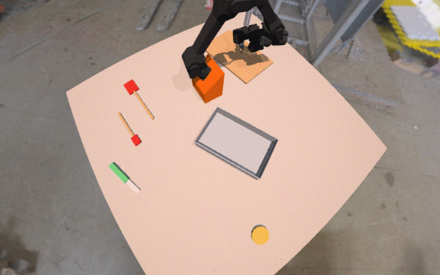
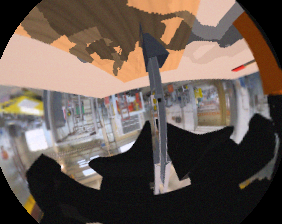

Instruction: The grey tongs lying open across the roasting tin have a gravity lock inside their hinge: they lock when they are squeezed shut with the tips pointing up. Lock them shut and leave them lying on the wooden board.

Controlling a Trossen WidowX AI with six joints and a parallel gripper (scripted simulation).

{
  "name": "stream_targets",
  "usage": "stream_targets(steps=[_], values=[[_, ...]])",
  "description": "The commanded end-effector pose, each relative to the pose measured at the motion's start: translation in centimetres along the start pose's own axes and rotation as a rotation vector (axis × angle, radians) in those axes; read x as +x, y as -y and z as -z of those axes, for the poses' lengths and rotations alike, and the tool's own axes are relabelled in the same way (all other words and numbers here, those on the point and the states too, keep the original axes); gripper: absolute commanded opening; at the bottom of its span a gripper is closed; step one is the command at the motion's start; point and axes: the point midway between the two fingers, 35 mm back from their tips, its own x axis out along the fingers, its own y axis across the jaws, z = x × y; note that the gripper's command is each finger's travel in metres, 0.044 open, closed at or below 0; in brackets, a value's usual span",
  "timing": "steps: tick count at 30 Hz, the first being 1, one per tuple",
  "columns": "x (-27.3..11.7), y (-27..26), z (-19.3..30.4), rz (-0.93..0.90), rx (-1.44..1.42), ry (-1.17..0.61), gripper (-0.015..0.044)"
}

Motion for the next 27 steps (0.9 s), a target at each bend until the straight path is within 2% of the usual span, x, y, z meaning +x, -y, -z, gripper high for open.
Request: stream_targets(steps=[1, 19, 27], values=[[0.0, -0.1, 0.2, -0.004, -0.006, -0.011, -0.0150], [0.0, -0.1, 0.2, -0.003, -0.006, -0.009, -0.0150], [1.3, 0.2, -0.4, 0.055, 0.011, 0.171, -0.0150]])
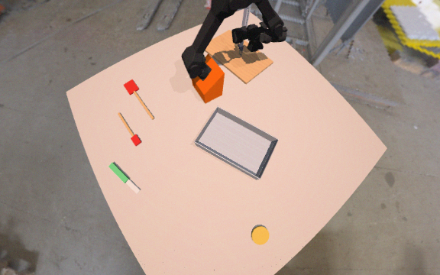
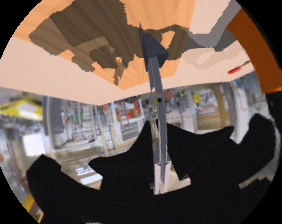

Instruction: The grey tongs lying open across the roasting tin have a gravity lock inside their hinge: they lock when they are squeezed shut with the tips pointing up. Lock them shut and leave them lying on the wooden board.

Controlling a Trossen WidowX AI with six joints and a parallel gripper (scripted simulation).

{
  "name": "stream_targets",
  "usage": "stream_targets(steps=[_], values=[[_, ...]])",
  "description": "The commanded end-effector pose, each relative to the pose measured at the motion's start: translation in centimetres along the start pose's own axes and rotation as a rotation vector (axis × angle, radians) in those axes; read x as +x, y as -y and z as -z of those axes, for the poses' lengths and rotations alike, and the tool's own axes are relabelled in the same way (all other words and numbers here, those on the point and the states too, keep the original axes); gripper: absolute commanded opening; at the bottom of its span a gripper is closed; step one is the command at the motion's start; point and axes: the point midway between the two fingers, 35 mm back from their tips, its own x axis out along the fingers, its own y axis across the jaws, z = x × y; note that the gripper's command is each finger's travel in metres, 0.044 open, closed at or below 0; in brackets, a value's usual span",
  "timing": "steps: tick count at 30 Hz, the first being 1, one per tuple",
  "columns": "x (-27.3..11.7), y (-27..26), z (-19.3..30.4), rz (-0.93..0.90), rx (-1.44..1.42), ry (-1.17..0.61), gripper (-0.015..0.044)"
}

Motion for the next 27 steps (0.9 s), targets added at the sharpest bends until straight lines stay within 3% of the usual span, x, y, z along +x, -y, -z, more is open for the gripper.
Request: stream_targets(steps=[1, 14, 27], values=[[0.7, 0.0, 0.0, 0.028, 0.006, 0.108, -0.0150], [2.6, 0.2, -0.8, 0.078, 0.030, 0.545, -0.0150], [3.3, -0.1, -0.4, 0.011, 0.013, 0.963, -0.0150]])
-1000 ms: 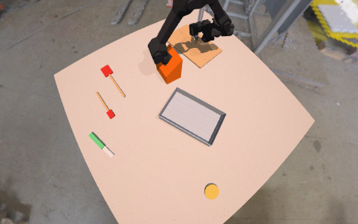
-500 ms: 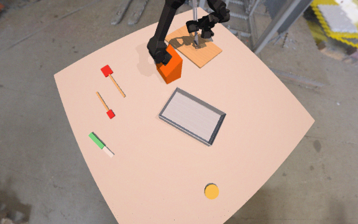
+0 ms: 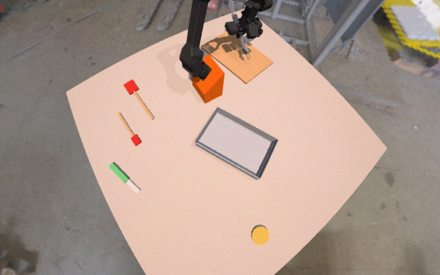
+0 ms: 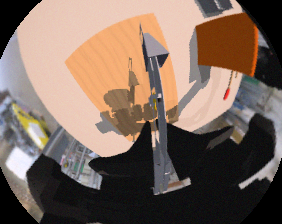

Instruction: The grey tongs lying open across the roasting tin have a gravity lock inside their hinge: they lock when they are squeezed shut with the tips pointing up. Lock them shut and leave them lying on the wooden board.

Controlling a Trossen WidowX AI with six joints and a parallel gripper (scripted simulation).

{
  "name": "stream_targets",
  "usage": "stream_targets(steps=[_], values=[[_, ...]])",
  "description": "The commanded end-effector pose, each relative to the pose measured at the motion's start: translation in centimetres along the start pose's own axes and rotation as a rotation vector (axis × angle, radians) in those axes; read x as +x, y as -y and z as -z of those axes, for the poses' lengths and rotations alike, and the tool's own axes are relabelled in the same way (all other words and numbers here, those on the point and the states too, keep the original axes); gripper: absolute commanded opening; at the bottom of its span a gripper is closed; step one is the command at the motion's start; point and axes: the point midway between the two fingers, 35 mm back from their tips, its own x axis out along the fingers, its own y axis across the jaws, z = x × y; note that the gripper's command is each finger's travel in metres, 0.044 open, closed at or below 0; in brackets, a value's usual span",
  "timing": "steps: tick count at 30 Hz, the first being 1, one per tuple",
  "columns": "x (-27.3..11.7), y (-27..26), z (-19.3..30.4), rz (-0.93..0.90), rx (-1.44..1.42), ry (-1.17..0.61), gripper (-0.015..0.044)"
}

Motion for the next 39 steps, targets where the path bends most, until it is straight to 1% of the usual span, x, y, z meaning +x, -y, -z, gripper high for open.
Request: stream_targets(steps=[1, 4, 6, 17, 39], values=[[-0.6, -0.3, 0.4, -0.045, 0.006, 0.115, -0.0150], [-0.8, -0.4, 0.7, -0.078, 0.013, 0.202, -0.0150], [-0.9, -0.4, 0.8, -0.087, 0.014, 0.222, -0.0150], [-0.6, -0.5, 0.8, -0.087, 0.014, 0.222, -0.0150], [2.9, -1.0, 0.2, -0.085, 0.014, 0.221, -0.0150]])
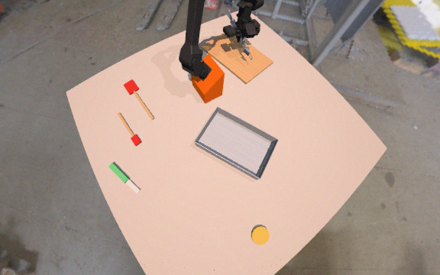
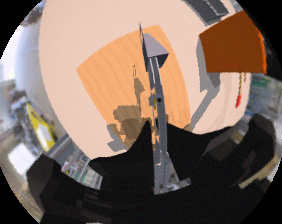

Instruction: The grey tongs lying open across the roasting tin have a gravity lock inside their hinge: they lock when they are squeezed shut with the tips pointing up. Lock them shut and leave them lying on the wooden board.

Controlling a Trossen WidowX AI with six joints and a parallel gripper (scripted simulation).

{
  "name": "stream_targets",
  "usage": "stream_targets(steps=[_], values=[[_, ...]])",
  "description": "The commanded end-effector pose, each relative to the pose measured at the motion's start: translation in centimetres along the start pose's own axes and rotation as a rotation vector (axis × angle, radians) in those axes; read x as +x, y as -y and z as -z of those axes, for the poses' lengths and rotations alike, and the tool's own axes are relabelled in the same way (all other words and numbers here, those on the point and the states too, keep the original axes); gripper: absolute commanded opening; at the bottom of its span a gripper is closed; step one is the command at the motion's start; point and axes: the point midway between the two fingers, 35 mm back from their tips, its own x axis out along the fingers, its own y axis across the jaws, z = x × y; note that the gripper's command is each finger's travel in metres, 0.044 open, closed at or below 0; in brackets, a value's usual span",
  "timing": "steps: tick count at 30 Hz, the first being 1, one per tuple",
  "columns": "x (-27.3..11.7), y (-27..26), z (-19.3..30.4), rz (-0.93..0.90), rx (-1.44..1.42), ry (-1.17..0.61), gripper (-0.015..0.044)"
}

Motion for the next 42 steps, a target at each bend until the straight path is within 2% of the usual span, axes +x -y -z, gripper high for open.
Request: stream_targets(steps=[1, 32, 42], values=[[0.5, -0.1, 0.1, -0.003, 0.003, -0.007, -0.0150], [4.9, 0.2, 0.1, 0.000, 0.003, -0.009, -0.0150], [5.0, 0.3, -0.1, 0.006, 0.001, -0.001, 0.0113]])
